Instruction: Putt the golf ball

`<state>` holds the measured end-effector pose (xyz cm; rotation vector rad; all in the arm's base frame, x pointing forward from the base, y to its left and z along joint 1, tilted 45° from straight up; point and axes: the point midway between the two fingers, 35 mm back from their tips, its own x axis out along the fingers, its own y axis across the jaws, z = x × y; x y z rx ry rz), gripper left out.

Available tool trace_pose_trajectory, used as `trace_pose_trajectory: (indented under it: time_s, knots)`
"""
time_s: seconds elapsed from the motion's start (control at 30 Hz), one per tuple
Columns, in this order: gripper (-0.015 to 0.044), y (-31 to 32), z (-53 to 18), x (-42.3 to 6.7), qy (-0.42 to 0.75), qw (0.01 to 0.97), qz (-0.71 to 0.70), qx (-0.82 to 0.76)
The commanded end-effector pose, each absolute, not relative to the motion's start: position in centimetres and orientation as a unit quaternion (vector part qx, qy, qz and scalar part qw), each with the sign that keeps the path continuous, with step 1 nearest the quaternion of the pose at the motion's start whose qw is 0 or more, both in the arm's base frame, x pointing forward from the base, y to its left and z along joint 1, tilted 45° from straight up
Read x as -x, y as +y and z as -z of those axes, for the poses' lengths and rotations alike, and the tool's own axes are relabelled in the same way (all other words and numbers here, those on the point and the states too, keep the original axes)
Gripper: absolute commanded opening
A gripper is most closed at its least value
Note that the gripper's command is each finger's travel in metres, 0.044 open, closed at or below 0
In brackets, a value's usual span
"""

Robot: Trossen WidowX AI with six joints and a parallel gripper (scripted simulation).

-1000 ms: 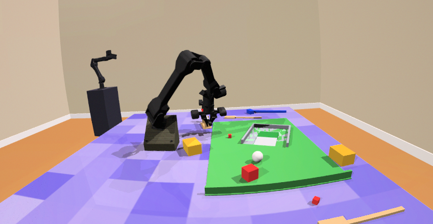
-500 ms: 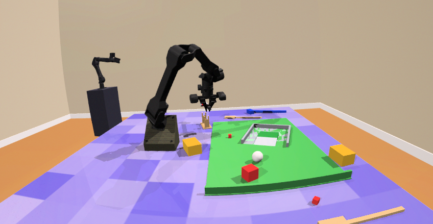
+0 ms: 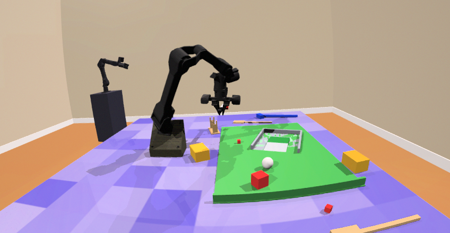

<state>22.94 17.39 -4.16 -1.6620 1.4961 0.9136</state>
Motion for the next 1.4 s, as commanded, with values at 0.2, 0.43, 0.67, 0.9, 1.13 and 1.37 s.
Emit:
trace_pose_trajectory:
  time_s: [0.2,0.43,0.67,0.9,1.13,1.37]
  knots:
    - [0.0000,13.6,-1.0,-25.3,0.637,0.491,-0.213,0.554]
    - [0.0000,10.1,-4.7,-26.8,0.655,0.569,-0.106,0.486]
    - [0.0000,6.1,-8.6,-27.5,0.655,0.636,0.012,0.409]
    - [0.0000,1.9,-12.6,-27.3,0.634,0.688,0.138,0.325]
    - [0.0000,-2.4,-16.4,-26.1,0.594,0.723,0.262,0.236]
    - [0.0000,-4.4,-18.2,-25.1,0.566,0.734,0.323,0.191]
